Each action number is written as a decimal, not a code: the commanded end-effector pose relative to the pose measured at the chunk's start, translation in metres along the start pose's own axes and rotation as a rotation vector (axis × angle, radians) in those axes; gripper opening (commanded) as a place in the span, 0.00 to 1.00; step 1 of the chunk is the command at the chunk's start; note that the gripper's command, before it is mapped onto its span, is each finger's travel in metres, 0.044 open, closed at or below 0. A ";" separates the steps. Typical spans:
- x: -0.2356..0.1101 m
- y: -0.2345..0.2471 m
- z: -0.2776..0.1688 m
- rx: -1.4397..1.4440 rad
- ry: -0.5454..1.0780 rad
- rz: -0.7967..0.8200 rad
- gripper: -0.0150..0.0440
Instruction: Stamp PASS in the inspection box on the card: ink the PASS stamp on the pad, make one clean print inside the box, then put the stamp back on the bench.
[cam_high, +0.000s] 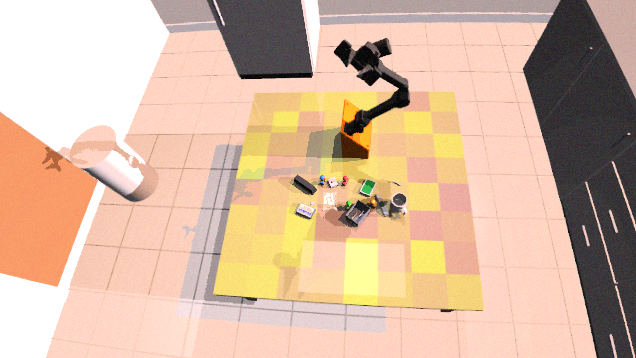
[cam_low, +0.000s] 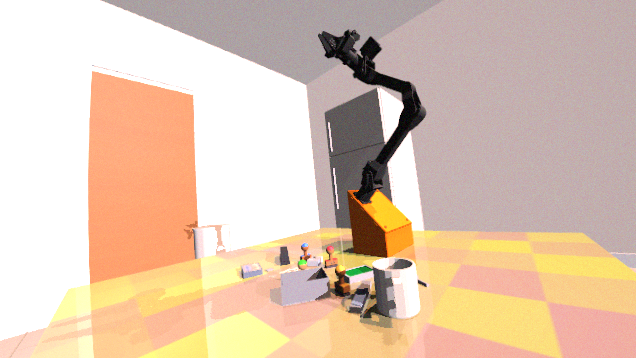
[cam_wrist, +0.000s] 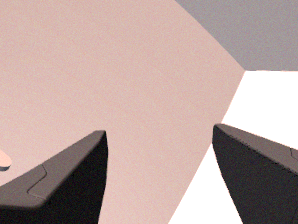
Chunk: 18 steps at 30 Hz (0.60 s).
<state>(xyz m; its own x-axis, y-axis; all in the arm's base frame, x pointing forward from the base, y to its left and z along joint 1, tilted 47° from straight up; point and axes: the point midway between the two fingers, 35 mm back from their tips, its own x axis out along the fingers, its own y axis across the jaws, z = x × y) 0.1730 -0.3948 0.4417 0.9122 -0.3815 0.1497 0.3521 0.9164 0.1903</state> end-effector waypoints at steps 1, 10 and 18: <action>0.044 0.012 -0.057 0.108 0.107 0.071 0.61; 0.103 0.063 -0.164 0.269 0.337 0.194 0.61; 0.129 0.130 -0.258 0.356 0.569 0.310 0.61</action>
<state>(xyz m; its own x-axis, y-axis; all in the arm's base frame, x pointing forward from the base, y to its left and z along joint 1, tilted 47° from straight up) 0.3606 -0.3280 0.2733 0.9831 -0.0031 -0.1832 0.0947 0.8646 0.4934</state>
